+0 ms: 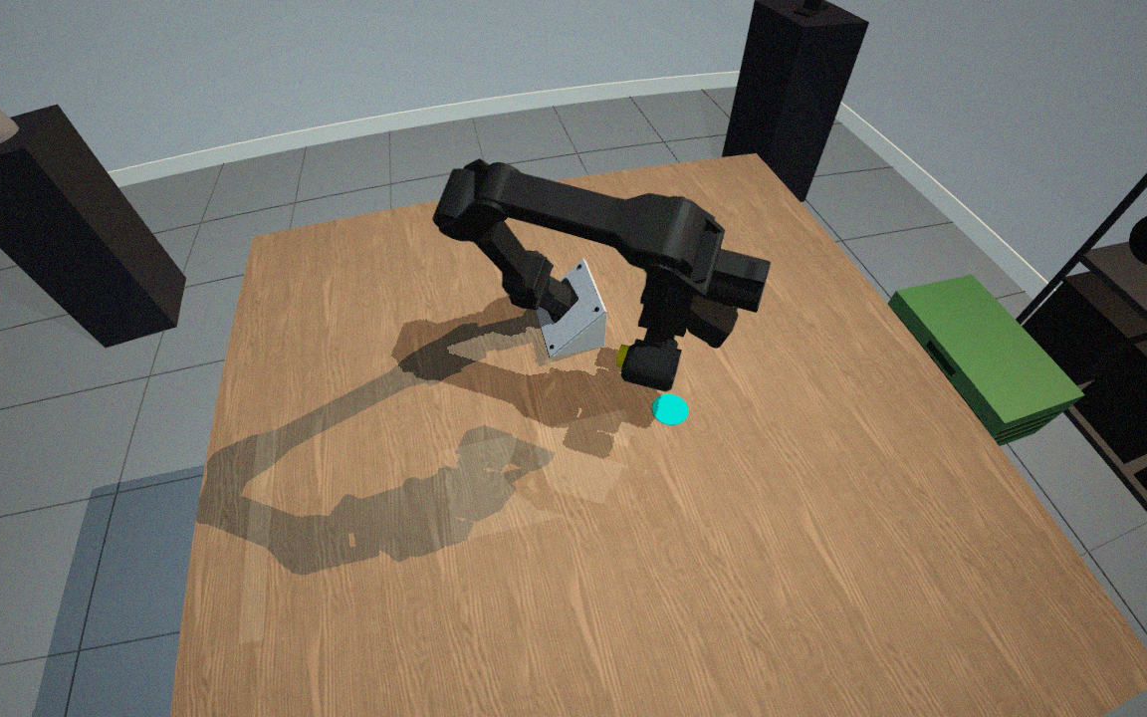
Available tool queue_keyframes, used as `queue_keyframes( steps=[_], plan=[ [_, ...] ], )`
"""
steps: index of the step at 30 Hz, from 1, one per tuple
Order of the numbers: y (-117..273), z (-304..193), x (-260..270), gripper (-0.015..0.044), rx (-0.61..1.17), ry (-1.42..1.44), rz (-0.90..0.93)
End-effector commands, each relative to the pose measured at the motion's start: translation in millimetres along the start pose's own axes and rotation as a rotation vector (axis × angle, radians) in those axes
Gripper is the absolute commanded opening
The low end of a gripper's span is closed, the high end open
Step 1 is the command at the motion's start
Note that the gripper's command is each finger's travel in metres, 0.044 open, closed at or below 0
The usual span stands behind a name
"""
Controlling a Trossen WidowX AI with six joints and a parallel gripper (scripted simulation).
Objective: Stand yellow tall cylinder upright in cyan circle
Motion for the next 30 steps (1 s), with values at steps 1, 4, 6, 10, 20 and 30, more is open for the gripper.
queue_keyframes(
  steps=[1,4,6,10,20,30],
  plan=[
    [-1,11,8,0.0105,0.0,0.056,0.0],
    [-2,19,16,0.0105,0.006,0.101,-0.001],
    [-4,24,20,0.0105,0.01,0.131,-0.002],
    [-6,32,30,0.0105,0.019,0.188,-0.005],
    [-11,32,30,0.0105,-0.013,0.19,0.03],
    [-17,30,29,0.0105,-0.067,0.178,0.082]
  ],
)
Point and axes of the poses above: the point midway between the two fingers, 35 mm back from their tips, its own y axis back along the fingers, its own x axis across the jaws, z = x × y, the point moved 5 cm from there along y, back along the fingers
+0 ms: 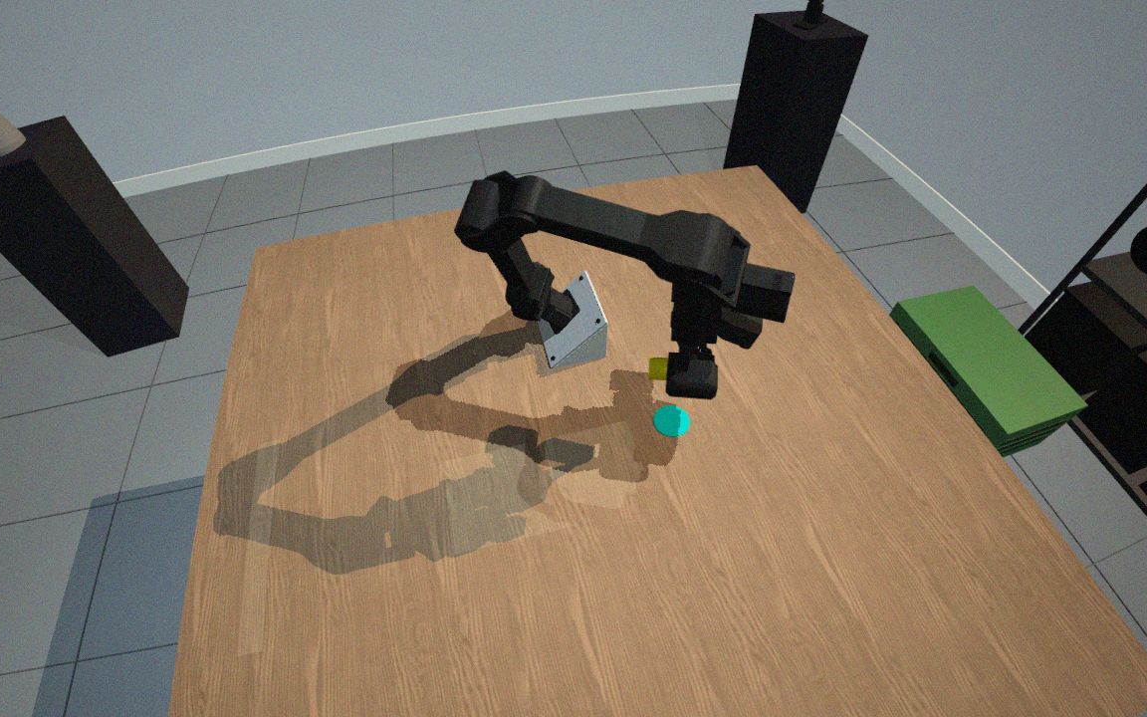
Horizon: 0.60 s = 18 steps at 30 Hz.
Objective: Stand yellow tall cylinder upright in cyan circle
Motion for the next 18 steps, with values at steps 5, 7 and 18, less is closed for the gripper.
queue_keyframes(
  steps=[5,7,18],
  plan=[
    [-3.6,-3.9,-0.5,0.0105,-0.049,-0.004,0.037],
    [-4.6,-4.4,-0.8,0.0105,-0.061,-0.006,0.045],
    [-9.8,-7.6,-2.4,0.0105,-0.131,-0.015,0.089]
  ],
)
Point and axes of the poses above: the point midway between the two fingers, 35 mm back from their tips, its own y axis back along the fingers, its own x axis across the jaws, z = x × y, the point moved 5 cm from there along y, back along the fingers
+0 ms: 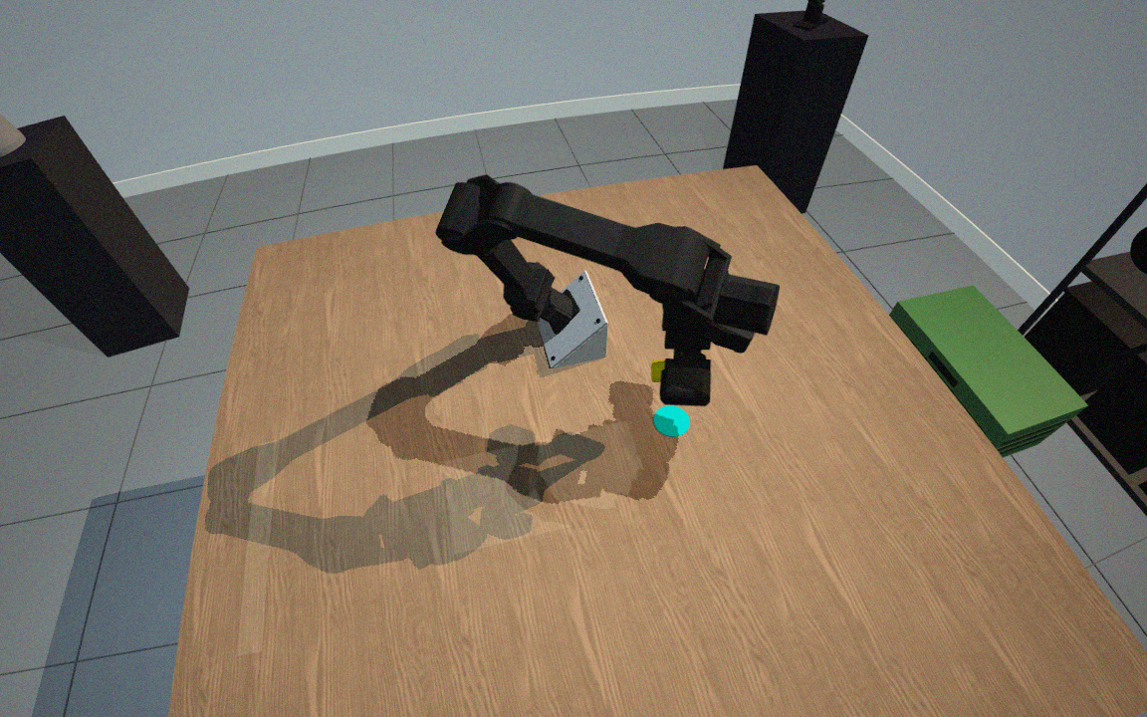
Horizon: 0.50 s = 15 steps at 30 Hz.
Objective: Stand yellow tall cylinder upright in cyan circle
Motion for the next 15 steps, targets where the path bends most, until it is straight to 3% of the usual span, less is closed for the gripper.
queue_keyframes(
  steps=[1,15],
  plan=[
    [-1.1,-2.7,0.2,0.0105,-0.027,0.001,0.017],
    [-6.4,-7.3,-2.2,0.0105,-0.12,-0.007,0.065]
  ],
)
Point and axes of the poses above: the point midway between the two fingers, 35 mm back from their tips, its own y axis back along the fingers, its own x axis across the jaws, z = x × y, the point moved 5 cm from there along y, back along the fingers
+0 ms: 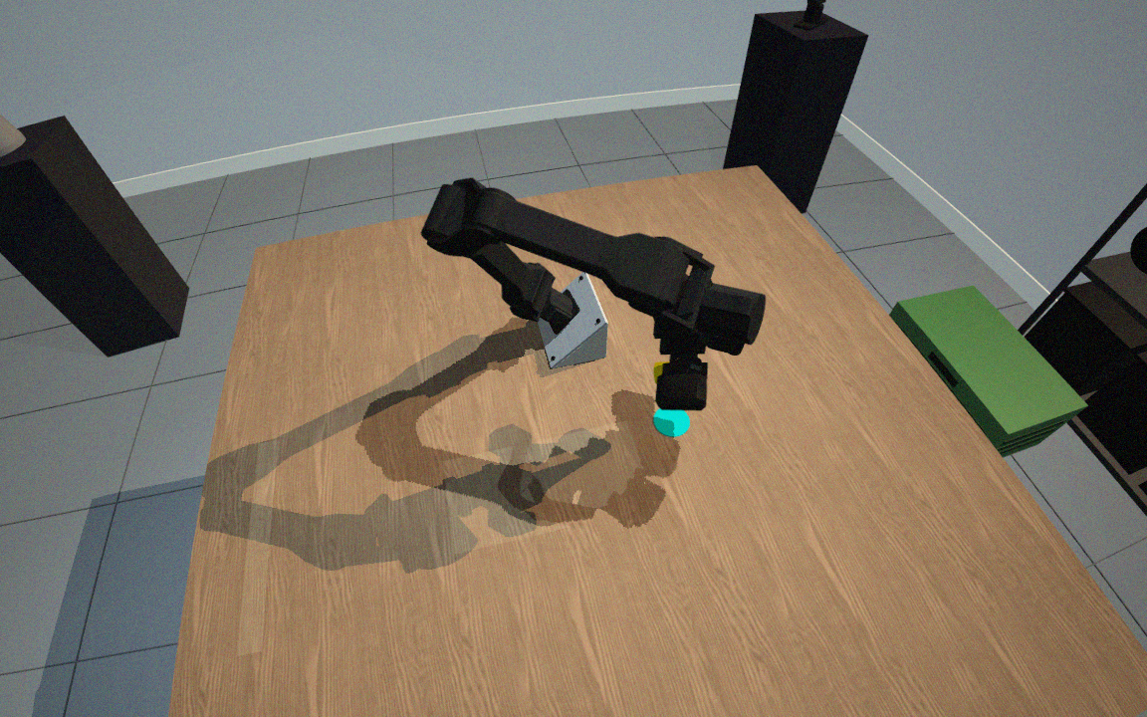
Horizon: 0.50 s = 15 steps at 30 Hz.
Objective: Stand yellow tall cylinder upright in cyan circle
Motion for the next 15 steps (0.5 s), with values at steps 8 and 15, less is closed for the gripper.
queue_keyframes(
  steps=[8,15],
  plan=[
    [-2.7,-5.2,-1.0,0.0105,-0.077,0.0,0.035],
    [-4.6,-7.7,-2.3,0.0105,-0.126,-0.002,0.053]
  ],
)
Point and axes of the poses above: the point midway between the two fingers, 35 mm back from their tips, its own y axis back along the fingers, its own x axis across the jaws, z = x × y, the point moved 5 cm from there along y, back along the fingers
